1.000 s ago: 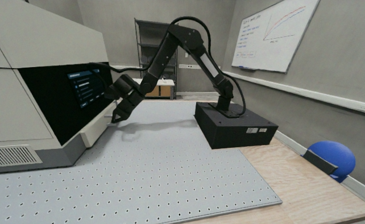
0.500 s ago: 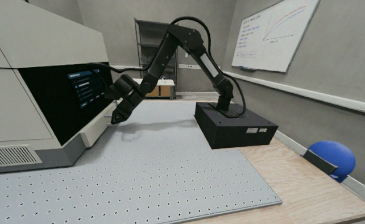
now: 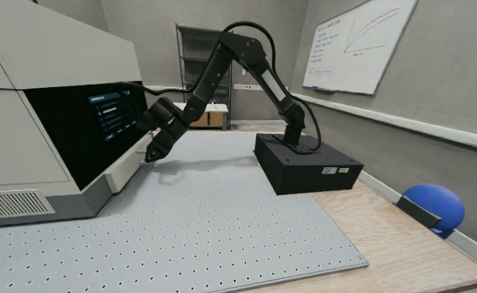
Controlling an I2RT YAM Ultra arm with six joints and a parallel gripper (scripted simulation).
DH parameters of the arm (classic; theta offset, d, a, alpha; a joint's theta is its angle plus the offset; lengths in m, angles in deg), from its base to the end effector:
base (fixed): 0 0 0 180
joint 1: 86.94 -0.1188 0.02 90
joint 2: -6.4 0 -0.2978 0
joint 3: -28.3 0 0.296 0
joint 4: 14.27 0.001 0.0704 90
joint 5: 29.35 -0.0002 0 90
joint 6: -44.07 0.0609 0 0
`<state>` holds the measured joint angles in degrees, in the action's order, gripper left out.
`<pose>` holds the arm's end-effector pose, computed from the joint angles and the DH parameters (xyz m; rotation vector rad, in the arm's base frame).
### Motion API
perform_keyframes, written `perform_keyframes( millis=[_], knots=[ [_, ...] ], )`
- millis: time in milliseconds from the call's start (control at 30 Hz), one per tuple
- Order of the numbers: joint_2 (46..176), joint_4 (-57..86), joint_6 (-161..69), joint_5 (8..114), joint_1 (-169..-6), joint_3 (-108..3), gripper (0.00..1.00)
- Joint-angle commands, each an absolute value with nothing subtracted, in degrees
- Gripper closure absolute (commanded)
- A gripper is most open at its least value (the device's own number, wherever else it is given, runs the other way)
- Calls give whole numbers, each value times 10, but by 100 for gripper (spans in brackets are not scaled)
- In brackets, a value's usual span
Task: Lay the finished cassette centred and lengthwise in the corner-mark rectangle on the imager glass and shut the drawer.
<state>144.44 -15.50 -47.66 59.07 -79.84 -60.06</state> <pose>0.5158 -0.0649 -0.0061 0.1259 2.4153 -0.1039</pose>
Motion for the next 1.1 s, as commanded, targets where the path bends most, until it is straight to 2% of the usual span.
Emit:
perform_keyframes(
  millis=[0, 1067],
  knots=[
    [1435, -159, -477, 592, -800, -605, 65],
    [1351, -147, -475, 592, -801, -524, 65]
  ],
)
